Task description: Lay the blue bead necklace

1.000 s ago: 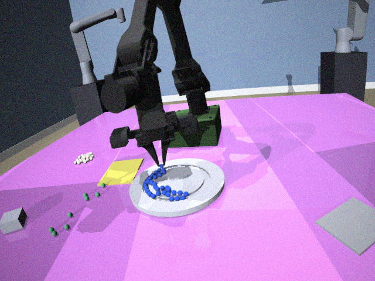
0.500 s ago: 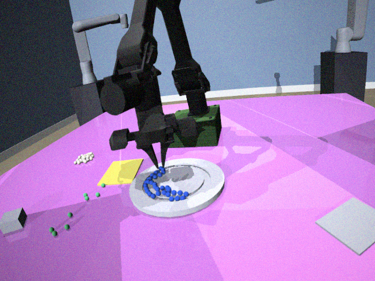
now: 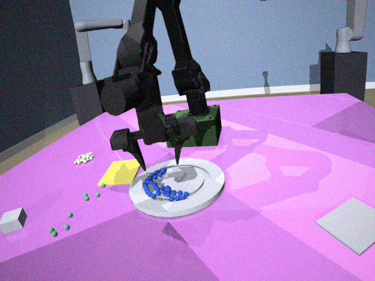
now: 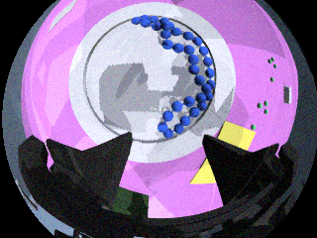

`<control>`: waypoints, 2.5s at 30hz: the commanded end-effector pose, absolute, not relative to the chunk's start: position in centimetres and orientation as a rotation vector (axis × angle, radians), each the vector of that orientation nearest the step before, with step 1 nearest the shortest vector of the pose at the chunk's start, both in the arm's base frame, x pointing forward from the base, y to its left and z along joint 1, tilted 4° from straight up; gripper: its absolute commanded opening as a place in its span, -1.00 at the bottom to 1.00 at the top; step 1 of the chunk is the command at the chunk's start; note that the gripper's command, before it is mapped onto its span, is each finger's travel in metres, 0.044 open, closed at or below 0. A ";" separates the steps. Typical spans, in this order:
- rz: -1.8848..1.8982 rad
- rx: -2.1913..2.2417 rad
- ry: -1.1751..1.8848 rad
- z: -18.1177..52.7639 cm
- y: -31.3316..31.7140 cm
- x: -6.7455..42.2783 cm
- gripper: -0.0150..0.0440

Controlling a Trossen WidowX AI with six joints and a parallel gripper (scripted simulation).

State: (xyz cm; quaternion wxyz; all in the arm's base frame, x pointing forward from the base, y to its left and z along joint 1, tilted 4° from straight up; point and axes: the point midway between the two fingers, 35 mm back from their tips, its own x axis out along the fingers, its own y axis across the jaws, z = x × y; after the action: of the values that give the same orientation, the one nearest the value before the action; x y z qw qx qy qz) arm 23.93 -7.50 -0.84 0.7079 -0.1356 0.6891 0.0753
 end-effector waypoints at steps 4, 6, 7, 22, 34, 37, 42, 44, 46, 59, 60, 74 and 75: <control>0.174 -0.302 1.531 -0.3 -7.5 23.9 1.00; 0.174 -0.302 1.531 -0.3 -7.5 23.9 1.00; 0.174 -0.302 1.531 -0.3 -7.5 23.9 1.00; 0.174 -0.302 1.531 -0.3 -7.5 23.9 1.00; -0.541 0.448 1.448 1.5 -6.4 28.6 0.56; -0.740 0.662 1.379 2.0 -5.9 29.9 0.56; -0.994 0.938 1.258 2.7 -5.1 31.7 0.56; -1.062 1.013 1.218 2.9 -5.0 32.0 0.56; -1.092 1.046 1.200 2.9 -4.9 32.1 0.56; -1.092 1.046 1.200 2.9 -4.9 32.1 0.56; -1.092 1.046 1.200 2.9 -4.9 32.1 0.56; -1.076 1.044 1.192 2.1 -5.0 32.4 0.56; -1.077 1.044 1.192 2.1 -5.0 32.4 0.56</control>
State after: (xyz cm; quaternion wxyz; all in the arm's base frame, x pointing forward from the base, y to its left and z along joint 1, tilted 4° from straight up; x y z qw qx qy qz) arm 32.35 -5.01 2.04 0.5741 0.4450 0.5102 -0.4605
